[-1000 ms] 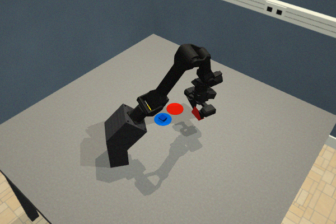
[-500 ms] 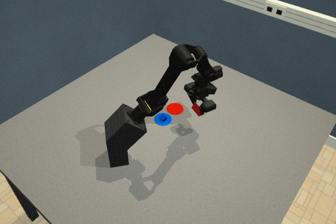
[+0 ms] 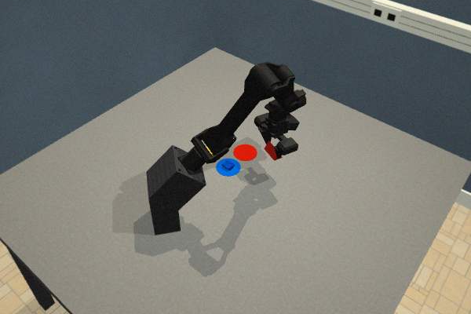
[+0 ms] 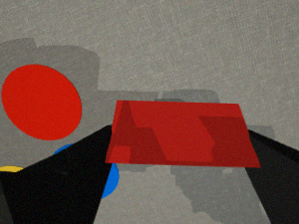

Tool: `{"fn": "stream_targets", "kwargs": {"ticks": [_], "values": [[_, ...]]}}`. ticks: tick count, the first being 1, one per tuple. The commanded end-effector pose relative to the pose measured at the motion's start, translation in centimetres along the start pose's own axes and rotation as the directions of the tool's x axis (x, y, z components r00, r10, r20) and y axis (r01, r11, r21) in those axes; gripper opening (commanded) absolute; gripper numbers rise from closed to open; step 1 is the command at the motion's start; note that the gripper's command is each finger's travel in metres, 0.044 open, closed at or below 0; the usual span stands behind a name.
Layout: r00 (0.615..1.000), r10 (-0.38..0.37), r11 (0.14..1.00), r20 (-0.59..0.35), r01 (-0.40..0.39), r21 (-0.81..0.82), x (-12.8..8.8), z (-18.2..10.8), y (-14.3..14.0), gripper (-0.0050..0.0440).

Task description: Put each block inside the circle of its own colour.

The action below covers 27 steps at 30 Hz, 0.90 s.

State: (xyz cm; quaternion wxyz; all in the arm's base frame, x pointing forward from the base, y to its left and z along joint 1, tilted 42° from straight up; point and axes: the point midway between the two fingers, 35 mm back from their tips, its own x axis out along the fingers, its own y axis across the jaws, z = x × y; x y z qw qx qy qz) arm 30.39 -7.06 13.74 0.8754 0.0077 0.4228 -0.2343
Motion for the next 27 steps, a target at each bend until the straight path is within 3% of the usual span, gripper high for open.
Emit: {"fn": "stream_targets", "kwargs": {"ticks": [1, 27], "values": [[1.000, 0.003, 1.000, 0.015, -0.004, 0.011, 0.4, 0.8, 1.4, 0.0270], [1.000, 0.005, 1.000, 0.011, -0.005, 0.012, 3.3, -0.1, 8.2, 0.0270]]}}
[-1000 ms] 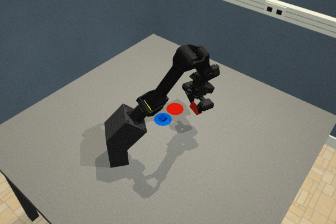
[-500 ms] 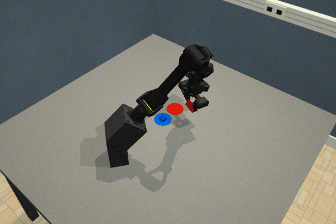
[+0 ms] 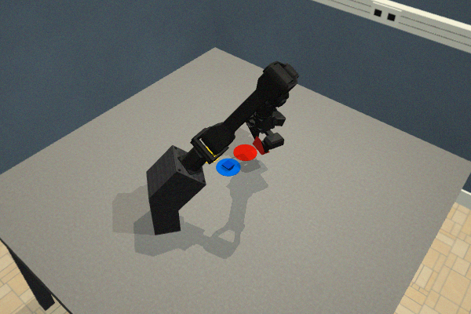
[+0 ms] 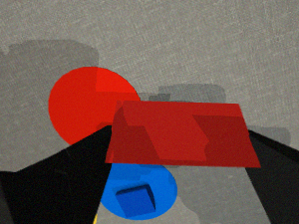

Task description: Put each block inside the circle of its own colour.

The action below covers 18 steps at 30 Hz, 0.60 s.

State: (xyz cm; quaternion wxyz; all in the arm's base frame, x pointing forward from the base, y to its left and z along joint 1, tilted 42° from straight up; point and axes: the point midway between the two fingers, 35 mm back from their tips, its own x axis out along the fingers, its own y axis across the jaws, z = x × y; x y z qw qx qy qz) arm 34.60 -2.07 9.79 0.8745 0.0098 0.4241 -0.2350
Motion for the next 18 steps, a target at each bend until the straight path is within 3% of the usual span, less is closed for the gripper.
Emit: {"fn": "stream_targets", "kwargs": {"ticks": [1, 18], "values": [[1.000, 0.005, 1.000, 0.016, -0.005, 0.008, 0.3, 0.3, 1.5, 0.0270], [1.000, 0.005, 1.000, 0.026, -0.005, 0.005, 1.8, -1.4, 6.1, 0.0270]]}}
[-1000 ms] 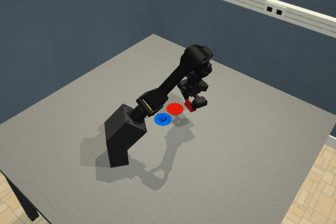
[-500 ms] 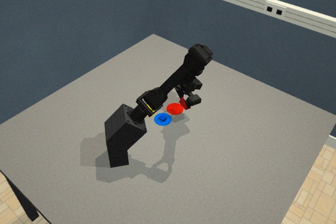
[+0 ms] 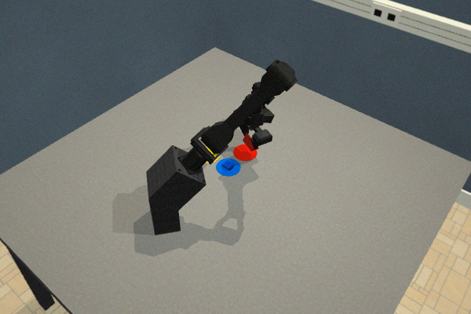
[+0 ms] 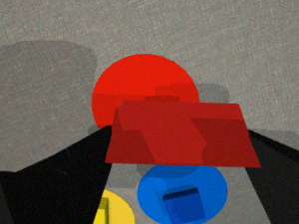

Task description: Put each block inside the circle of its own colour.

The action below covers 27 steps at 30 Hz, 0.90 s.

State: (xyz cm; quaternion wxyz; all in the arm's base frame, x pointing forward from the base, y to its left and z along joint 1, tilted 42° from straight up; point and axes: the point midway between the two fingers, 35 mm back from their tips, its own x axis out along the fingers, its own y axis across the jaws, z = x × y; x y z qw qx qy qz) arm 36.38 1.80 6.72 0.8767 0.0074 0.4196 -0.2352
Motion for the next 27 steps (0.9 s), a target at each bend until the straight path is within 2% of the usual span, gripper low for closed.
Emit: {"fn": "stream_targets", "kwargs": {"ticks": [1, 11, 17, 27], "values": [[1.000, 0.006, 1.000, 0.016, -0.006, 0.007, 0.2, 0.0, 1.6, 0.0270], [1.000, 0.006, 1.000, 0.014, -0.006, 0.003, 0.8, -0.5, 2.2, 0.0270], [1.000, 0.004, 1.000, 0.006, -0.004, -0.002, 2.1, -0.7, 2.0, 0.0270], [1.000, 0.007, 1.000, 0.016, -0.007, 0.005, 1.8, -0.4, 2.0, 0.0270]]}}
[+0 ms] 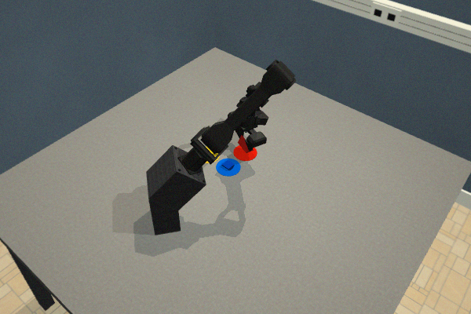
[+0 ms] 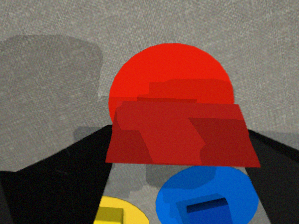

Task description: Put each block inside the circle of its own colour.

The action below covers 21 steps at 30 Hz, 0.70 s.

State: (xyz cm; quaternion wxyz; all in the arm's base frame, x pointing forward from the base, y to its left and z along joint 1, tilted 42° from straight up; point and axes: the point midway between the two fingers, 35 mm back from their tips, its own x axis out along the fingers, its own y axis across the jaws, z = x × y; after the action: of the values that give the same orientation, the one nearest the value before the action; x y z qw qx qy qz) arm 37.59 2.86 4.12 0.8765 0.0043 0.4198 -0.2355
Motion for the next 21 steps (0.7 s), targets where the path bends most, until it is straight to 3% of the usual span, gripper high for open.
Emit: {"fn": "stream_targets", "kwargs": {"ticks": [1, 21], "values": [[1.000, 0.010, 1.000, 0.015, -0.010, 0.010, -0.4, 0.6, 0.1, 0.0270], [1.000, 0.007, 1.000, 0.010, -0.007, 0.005, 2.4, 0.5, 0.1, 0.0270]]}}
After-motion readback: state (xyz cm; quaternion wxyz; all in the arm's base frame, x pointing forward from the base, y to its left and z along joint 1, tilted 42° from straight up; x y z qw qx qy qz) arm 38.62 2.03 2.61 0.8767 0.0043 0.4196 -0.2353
